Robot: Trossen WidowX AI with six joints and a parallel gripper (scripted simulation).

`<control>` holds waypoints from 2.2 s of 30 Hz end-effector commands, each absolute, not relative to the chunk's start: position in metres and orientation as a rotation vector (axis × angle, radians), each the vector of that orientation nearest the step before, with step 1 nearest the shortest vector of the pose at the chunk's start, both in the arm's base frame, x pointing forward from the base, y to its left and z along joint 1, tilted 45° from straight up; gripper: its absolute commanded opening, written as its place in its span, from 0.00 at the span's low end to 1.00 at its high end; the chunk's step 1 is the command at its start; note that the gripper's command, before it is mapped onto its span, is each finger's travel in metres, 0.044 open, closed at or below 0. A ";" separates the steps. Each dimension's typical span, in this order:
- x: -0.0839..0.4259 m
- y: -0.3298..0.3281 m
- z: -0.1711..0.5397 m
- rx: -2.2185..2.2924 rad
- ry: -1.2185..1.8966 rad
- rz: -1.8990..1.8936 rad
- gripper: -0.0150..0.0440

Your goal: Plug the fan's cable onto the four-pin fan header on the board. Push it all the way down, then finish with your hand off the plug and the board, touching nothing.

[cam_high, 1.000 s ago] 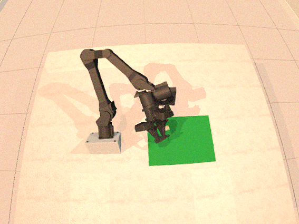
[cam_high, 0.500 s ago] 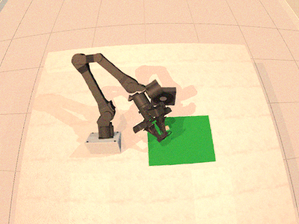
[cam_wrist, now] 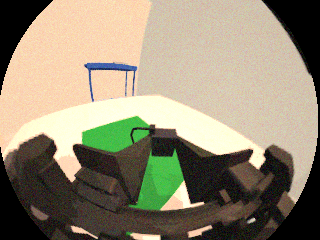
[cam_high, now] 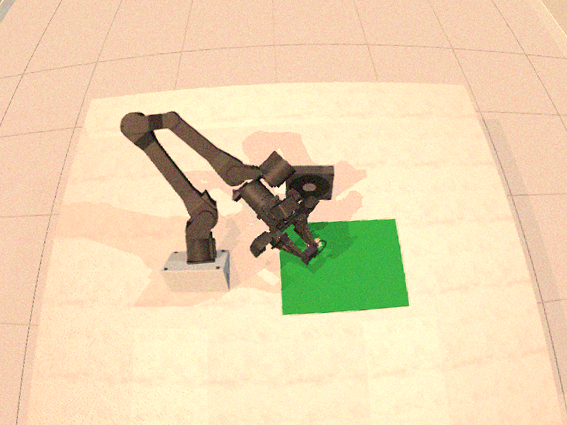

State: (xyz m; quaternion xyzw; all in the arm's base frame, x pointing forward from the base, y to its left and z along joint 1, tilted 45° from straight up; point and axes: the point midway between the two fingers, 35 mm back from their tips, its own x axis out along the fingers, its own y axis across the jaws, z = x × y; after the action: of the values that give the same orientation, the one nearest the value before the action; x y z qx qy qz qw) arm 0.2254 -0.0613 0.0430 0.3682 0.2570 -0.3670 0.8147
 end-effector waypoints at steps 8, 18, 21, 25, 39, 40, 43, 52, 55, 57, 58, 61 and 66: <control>0.223 -0.061 0.049 0.845 0.402 -0.778 0.25; 0.223 -0.063 0.051 0.833 0.434 -0.775 0.25; 0.222 -0.064 0.051 0.833 0.433 -0.776 0.25; 0.222 -0.067 0.054 0.834 0.431 -0.779 0.25; 0.224 -0.063 0.050 0.835 0.428 -0.781 0.25; 0.224 -0.062 0.049 0.835 0.428 -0.781 0.25; 0.225 -0.060 0.048 0.836 0.427 -0.781 0.25; 0.226 -0.054 0.042 0.836 0.427 -0.782 0.25; 0.226 -0.052 0.040 0.836 0.427 -0.782 0.25; 0.226 -0.051 0.038 0.836 0.427 -0.782 0.25; 0.226 -0.050 0.038 0.836 0.427 -0.782 0.25; 0.226 -0.048 0.036 0.837 0.428 -0.782 0.25; 0.227 -0.045 0.032 0.837 0.428 -0.782 0.25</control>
State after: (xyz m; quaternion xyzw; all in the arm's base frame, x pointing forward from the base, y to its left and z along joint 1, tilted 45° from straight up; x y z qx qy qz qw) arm 0.2268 -0.0460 0.0339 0.3928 0.2039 -0.3646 0.8193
